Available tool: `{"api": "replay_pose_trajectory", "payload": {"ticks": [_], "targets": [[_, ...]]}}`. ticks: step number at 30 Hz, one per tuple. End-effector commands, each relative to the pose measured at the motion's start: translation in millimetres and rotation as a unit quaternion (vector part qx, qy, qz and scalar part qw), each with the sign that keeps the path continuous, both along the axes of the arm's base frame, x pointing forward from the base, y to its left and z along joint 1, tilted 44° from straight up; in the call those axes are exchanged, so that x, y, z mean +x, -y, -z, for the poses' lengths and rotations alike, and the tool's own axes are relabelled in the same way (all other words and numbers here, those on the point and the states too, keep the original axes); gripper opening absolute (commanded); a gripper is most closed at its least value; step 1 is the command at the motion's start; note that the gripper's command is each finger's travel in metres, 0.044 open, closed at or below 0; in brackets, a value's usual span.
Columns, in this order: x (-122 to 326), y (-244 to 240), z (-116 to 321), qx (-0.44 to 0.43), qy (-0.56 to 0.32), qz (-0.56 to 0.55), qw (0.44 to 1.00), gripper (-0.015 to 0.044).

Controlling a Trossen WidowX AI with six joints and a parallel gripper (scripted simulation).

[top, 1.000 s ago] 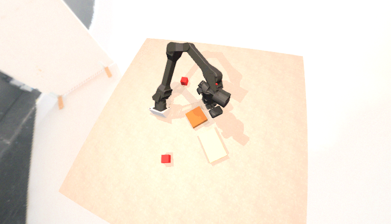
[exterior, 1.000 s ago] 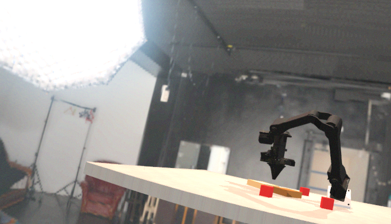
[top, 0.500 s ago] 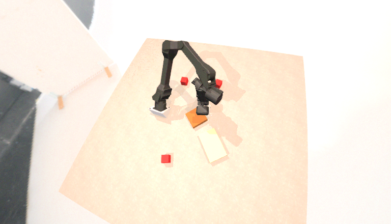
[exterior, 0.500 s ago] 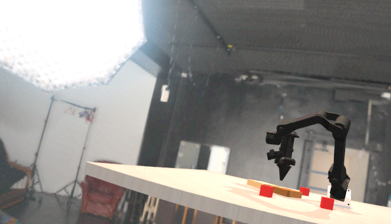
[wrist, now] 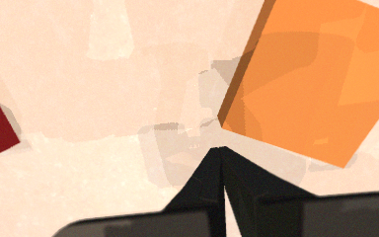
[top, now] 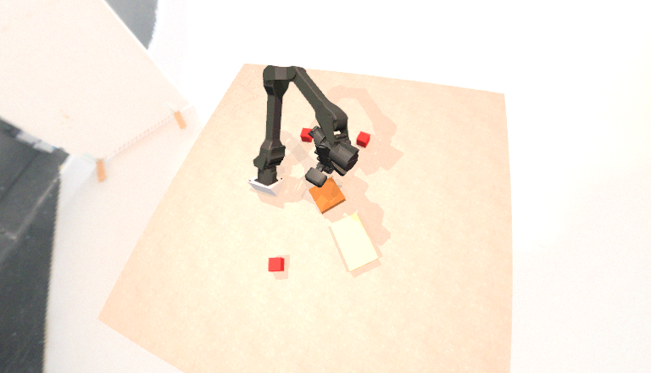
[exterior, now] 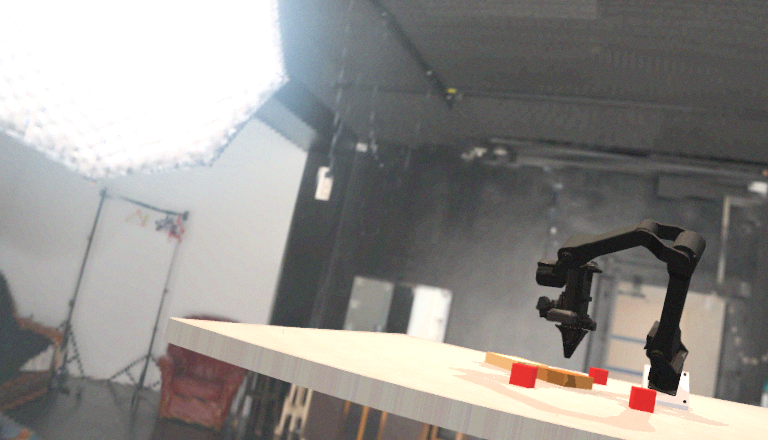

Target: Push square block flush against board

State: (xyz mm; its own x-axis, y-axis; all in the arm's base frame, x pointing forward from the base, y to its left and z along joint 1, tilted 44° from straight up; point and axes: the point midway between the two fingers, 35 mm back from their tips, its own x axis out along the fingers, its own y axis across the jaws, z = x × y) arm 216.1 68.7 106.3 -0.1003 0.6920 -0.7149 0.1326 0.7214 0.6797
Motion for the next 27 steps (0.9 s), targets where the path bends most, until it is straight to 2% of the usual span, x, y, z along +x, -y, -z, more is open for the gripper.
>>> {"api": "replay_pose_trajectory", "payload": {"ticks": [1, 12, 16, 21, 27], "targets": [[-8, 1, -1, -0.008, -0.036, 0.039, 0.999, 0.0], [-31, 1, 1, -0.025, -0.158, 0.165, 0.973, 0.0], [-32, -1, 3, -0.025, -0.16, 0.167, 0.973, 0.0], [-37, -36, 38, -0.023, -0.16, 0.167, 0.973, 0.0], [-36, -37, 40, -0.023, -0.16, 0.167, 0.973, 0.0]]}}
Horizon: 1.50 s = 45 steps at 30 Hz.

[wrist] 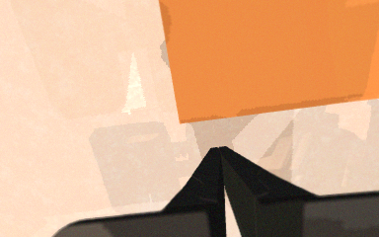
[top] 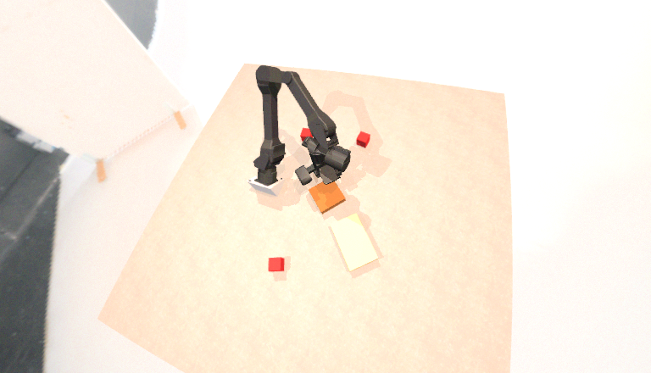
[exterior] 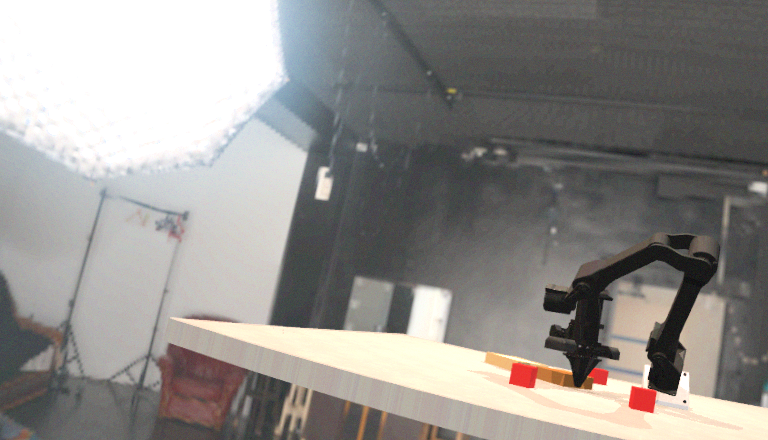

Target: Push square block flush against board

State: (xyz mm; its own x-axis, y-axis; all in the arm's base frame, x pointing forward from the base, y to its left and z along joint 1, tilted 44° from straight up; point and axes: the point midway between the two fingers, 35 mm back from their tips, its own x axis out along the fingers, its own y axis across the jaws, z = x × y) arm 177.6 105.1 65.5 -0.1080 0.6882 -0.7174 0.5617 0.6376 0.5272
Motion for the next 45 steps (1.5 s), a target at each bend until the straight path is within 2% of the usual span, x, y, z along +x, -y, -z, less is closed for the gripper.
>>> {"api": "replay_pose_trajectory", "payload": {"ticks": [1, 45], "targets": [[3, -1, 0, 0.002, 0.003, 0.004, 1.0, 0.0], [45, 16, 19, 0.0, 0.004, 0.004, 1.0, 0.0]]}}
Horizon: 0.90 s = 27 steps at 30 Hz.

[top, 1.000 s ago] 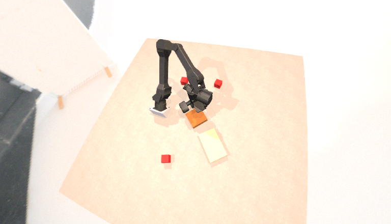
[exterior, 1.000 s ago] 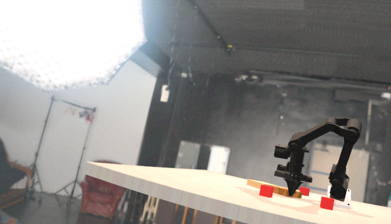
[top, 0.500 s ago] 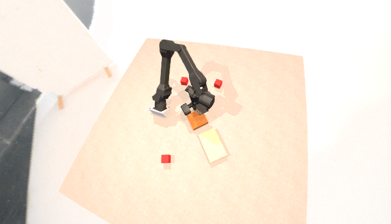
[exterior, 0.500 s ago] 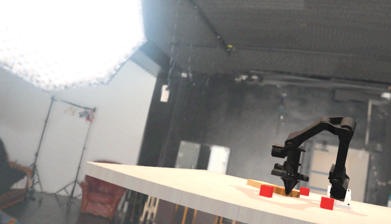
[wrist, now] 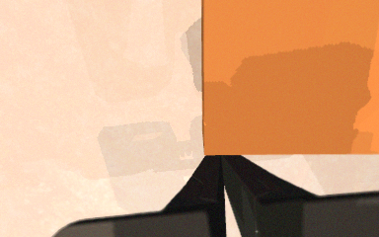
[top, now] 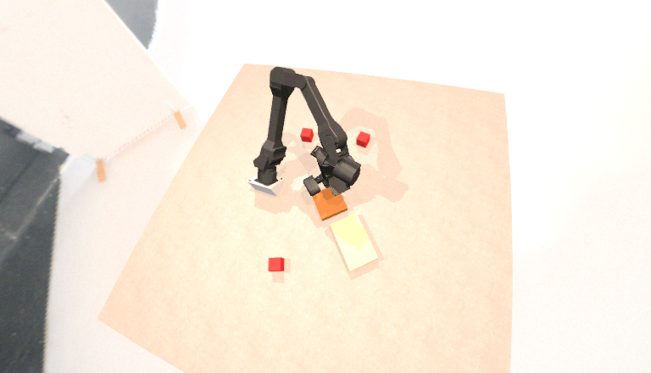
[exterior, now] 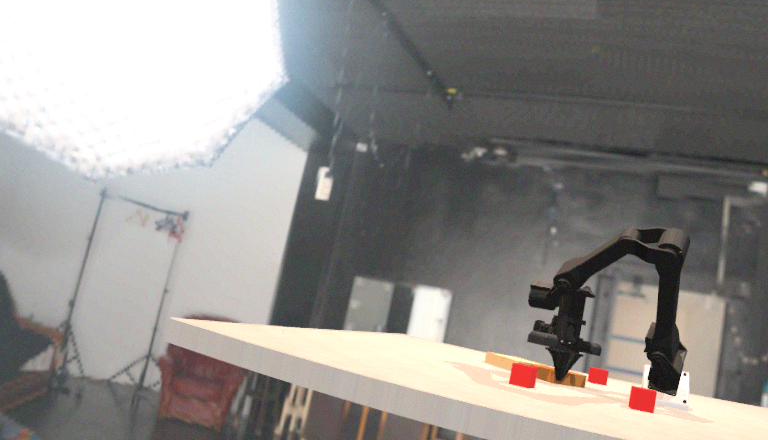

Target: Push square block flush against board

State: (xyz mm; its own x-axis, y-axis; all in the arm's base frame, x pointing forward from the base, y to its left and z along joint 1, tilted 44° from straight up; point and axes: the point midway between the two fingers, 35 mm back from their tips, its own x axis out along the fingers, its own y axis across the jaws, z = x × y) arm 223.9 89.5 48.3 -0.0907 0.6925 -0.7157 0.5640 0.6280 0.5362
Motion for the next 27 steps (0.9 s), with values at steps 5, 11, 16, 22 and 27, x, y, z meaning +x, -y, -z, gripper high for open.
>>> {"api": "replay_pose_trajectory", "payload": {"ticks": [5, 11, 16, 22, 27], "targets": [[-7, -3, -2, -0.002, -0.002, -0.002, 1.0, 0.0], [-14, -8, -7, -0.002, -0.002, -0.002, 1.0, 0.0], [-21, -11, -11, -0.002, -0.002, -0.002, 1.0, 0.0], [-29, -15, -14, -0.002, -0.002, -0.002, 1.0, 0.0], [-35, -18, -17, -0.001, -0.003, -0.002, 1.0, 0.0]]}}
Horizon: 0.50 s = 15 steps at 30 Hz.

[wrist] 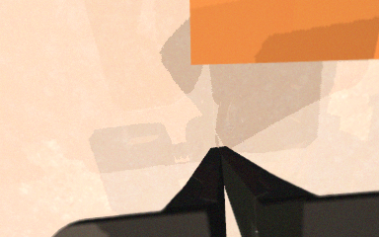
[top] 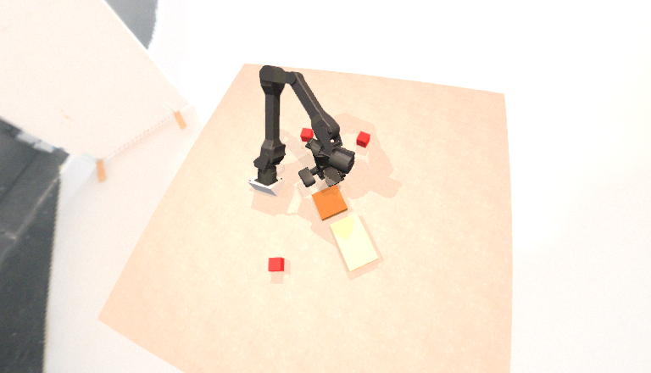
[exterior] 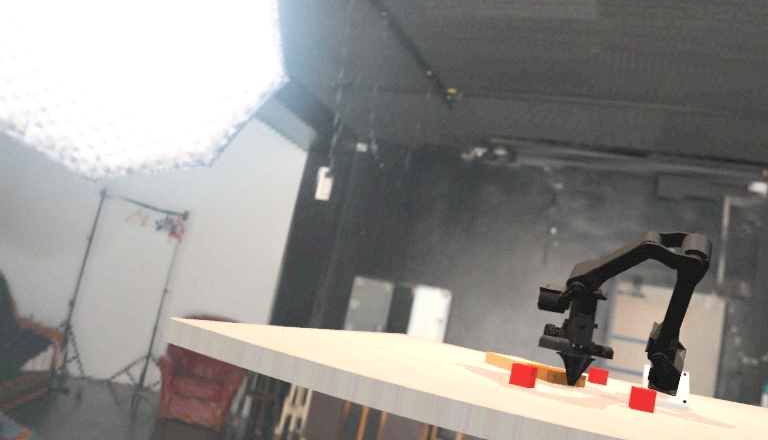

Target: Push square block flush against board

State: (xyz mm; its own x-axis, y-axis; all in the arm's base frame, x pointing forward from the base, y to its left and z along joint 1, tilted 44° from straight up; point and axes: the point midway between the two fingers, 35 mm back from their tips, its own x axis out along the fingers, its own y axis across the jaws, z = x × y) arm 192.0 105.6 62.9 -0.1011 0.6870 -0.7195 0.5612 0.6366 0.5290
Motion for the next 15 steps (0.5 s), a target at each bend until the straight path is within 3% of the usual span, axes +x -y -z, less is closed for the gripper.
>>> {"api": "replay_pose_trajectory", "payload": {"ticks": [1, 8, 15], "targets": [[-5, -2, -3, 0.002, 0.0, 0.002, 1.0, 0.0], [2, 36, -39, 0.002, 0.0, 0.002, 1.0, 0.0], [6, 40, -36, 0.004, 0.021, -0.01, 1.0, 0.0]]}}
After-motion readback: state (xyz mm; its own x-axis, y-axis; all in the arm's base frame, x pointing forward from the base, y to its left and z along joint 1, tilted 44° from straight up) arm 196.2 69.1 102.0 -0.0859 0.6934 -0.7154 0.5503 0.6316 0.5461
